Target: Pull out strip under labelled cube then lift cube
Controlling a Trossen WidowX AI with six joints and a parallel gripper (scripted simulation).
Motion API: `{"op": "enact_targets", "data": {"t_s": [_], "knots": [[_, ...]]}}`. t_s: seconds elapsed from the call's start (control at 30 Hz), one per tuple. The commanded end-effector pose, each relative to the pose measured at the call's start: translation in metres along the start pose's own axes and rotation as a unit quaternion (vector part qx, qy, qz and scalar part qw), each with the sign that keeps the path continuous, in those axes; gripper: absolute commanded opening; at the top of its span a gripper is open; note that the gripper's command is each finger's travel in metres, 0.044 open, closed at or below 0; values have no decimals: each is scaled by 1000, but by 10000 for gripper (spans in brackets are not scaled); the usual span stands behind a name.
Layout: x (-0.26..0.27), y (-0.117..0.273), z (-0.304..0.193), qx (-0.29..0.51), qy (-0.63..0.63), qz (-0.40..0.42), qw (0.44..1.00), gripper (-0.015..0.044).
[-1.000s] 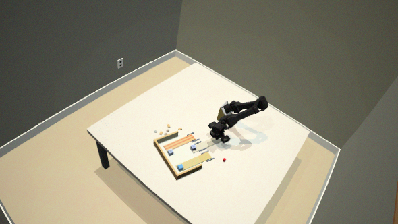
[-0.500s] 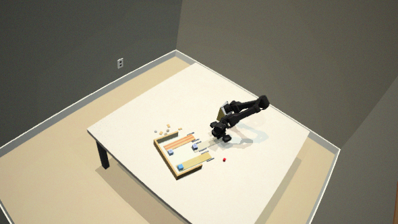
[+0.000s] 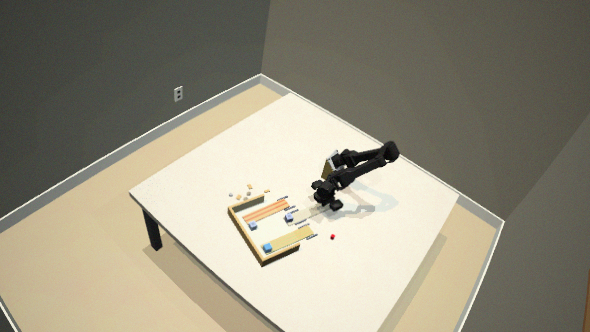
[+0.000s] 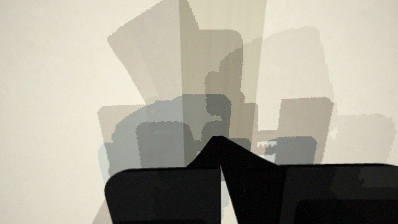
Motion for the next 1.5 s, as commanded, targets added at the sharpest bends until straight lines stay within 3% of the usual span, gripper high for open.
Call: {"op": "enact_targets", "data": {"t_s": [0.0, 0.17, 0.37, 0.47, 0.63, 1.03, 1.47], "knots": [[-3, -4, -7, 12, -4, -3, 1000, 0], [-3, -4, -7, 12, -4, -3, 1000, 0], [1, 40, 3, 11, -4, -4, 1000, 0], [1, 42, 3, 11, -4, -4, 1000, 0], [1, 40, 26, 10, -97, -5, 995, 131], [2, 41, 65, 10, -99, -5, 995, 440], [5, 43, 108, 9, -98, -5, 995, 440]]}}
Point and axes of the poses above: the point midway between the two fingers, 35 mm back from their tips, its own y axis back along the fingers, its own x axis across the jaws, z = x × y, the point moved 4 cm from there along y, back along the fingers, and after that the axes turned 6 degrees about -y, right-handed, at the moved point
